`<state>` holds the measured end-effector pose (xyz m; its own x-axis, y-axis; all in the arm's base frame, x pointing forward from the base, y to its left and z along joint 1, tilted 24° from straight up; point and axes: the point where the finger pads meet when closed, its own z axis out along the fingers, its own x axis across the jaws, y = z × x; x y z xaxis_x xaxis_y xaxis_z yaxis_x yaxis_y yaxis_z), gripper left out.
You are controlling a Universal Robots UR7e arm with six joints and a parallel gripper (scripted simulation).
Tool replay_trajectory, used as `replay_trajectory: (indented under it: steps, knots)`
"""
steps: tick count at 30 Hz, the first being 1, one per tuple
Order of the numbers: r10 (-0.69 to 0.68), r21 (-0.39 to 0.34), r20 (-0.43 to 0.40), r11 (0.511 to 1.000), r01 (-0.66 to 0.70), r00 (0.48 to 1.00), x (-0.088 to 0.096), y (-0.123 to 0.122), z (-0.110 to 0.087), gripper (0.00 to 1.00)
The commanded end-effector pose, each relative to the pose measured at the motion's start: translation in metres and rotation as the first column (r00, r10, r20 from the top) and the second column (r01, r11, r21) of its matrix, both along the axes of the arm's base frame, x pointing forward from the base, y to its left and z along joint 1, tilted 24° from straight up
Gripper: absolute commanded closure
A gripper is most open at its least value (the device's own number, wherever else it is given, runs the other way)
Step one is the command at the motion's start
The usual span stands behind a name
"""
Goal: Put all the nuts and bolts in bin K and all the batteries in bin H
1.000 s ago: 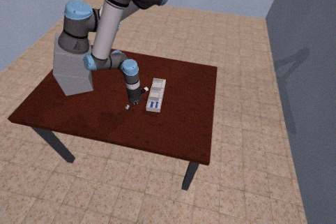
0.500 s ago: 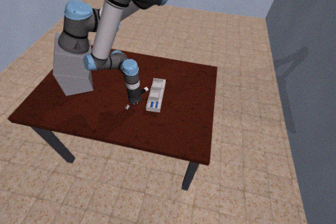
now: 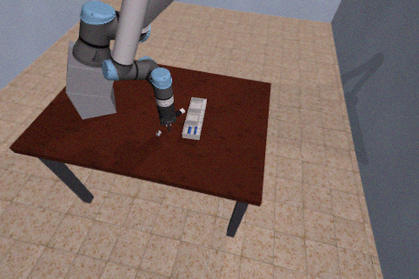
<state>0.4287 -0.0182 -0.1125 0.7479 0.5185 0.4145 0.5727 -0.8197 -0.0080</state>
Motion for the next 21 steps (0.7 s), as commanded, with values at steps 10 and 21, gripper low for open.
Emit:
replay_trajectory:
  steps: [10,21]
  knots:
    - [0.001,0.000,0.000,1.000,-0.001,1.000,-0.010,-0.008,0.029,0.68]
    - [0.001,0.000,0.000,1.000,-0.001,1.000,-0.010,-0.008,0.029,0.68]
